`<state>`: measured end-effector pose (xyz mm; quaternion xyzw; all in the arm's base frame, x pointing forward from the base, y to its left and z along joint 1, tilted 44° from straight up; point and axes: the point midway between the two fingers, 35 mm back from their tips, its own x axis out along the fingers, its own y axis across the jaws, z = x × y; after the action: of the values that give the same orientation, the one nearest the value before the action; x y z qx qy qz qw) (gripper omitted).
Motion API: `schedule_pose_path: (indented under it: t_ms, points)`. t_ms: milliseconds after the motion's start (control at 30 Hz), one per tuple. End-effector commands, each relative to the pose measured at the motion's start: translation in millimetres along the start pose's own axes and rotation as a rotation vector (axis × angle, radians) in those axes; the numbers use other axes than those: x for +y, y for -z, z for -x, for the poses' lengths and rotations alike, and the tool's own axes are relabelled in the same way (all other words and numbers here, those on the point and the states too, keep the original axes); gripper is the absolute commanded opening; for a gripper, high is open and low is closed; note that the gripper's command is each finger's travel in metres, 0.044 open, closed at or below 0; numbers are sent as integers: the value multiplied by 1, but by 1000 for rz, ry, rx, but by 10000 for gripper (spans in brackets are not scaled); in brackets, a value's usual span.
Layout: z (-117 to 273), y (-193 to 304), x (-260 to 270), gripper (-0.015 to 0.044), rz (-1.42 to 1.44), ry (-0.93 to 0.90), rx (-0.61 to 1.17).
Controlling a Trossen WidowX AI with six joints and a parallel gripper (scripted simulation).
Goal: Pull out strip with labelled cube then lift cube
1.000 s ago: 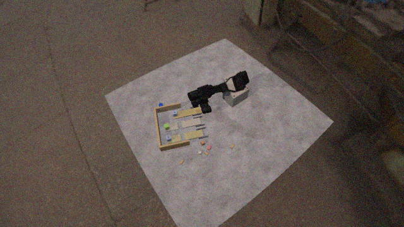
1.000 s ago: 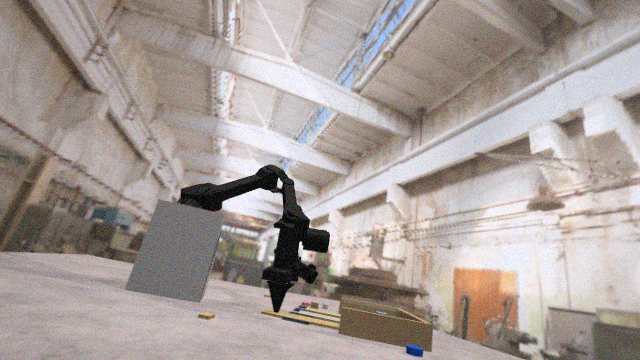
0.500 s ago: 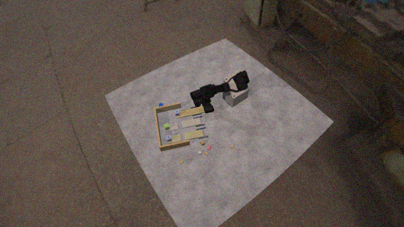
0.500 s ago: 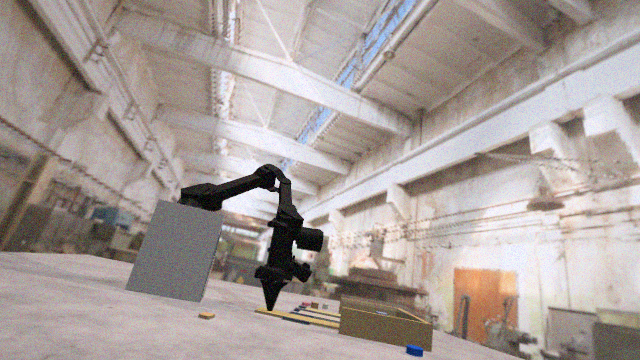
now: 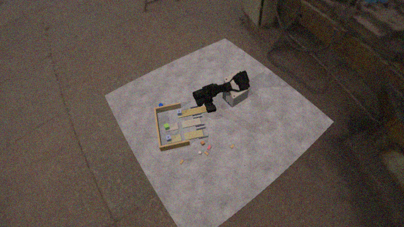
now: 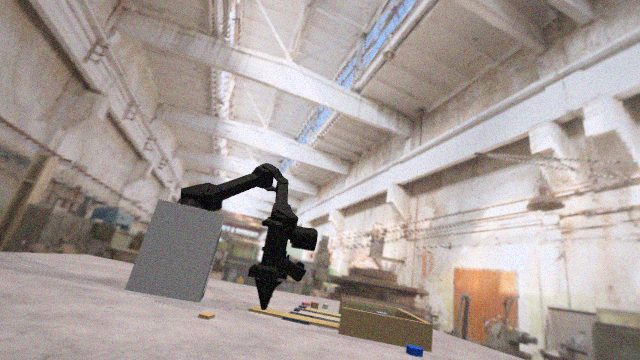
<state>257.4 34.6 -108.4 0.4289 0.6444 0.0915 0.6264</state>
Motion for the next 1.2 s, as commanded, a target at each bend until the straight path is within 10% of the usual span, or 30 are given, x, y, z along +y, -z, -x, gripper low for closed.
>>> schedule_pose_path:
  t_ms: [0,1167]
  points:
    - [-5,17,1,0,-8,-1,34]
    - [-4,49,2,0,-9,-1,36]
